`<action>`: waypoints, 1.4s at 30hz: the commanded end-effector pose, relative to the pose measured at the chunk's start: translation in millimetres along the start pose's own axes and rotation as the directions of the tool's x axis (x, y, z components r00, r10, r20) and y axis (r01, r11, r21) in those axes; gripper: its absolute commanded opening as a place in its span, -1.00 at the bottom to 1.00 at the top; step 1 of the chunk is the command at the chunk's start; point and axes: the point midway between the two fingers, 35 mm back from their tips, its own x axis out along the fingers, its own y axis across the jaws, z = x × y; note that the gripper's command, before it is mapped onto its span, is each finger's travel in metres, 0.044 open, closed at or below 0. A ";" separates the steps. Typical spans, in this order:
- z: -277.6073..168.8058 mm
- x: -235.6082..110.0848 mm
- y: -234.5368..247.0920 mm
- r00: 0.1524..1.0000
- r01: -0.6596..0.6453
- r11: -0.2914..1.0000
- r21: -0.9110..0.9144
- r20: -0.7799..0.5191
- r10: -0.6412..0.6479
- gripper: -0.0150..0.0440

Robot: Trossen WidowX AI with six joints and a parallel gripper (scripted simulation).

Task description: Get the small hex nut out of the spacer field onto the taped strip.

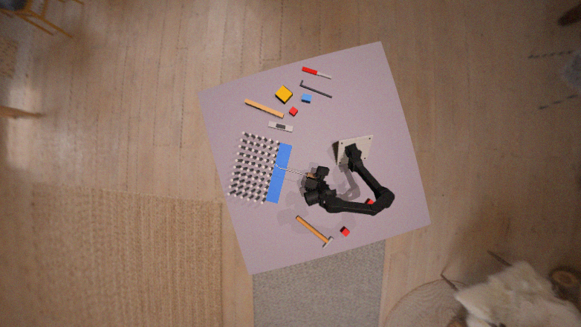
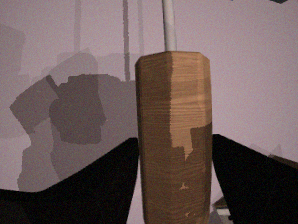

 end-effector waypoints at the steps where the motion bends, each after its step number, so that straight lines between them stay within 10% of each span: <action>1: 7.5 -23.4 -5.5 1.000 -0.006 1.000 -0.003 0.009 0.006 -0.49; 21: -5.2 -39.0 18.0 0.995 -0.104 0.908 -0.406 -0.039 0.096 -0.49; 42: -32.2 -53.3 62.1 0.962 -0.219 0.400 -0.890 -0.130 0.239 -0.49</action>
